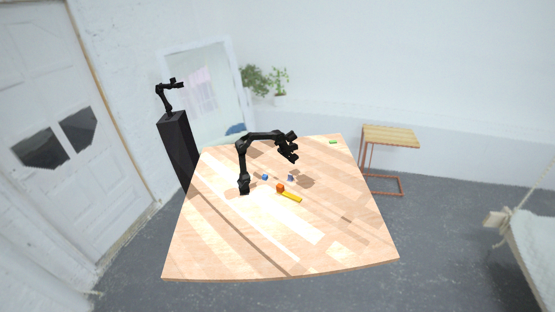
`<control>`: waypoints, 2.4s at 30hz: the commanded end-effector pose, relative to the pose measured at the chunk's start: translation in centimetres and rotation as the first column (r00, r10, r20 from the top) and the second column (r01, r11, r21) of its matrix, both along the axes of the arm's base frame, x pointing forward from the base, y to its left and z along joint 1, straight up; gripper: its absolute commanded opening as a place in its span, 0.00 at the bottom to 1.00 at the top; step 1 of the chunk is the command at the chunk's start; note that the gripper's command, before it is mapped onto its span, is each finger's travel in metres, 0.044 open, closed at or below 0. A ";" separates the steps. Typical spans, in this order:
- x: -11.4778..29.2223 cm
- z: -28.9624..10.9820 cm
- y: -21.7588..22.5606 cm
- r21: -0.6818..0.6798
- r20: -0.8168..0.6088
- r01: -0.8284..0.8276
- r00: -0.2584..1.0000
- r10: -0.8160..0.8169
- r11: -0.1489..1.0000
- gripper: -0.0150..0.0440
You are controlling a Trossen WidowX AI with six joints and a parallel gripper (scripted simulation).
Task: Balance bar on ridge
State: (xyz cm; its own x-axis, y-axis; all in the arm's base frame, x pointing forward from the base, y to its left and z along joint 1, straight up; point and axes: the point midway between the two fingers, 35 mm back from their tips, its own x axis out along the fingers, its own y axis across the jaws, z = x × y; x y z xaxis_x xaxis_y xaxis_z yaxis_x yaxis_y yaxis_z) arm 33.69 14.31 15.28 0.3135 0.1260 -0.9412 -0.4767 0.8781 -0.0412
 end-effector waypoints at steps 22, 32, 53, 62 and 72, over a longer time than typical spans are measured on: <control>0.0 0.7 -13.0 -0.028 -0.159 0.572 0.807 -0.569 0.820 0.79; -1.2 1.1 -17.7 -0.055 -0.230 0.765 0.616 -0.754 0.642 0.79; -3.1 -0.6 -22.6 -0.103 -0.297 0.917 0.340 -0.892 0.384 0.79; -3.1 -6.9 -22.6 -0.104 -0.297 0.917 0.340 -0.892 0.384 0.79; -3.2 -8.3 -22.6 -0.104 -0.298 0.917 0.340 -0.892 0.384 0.79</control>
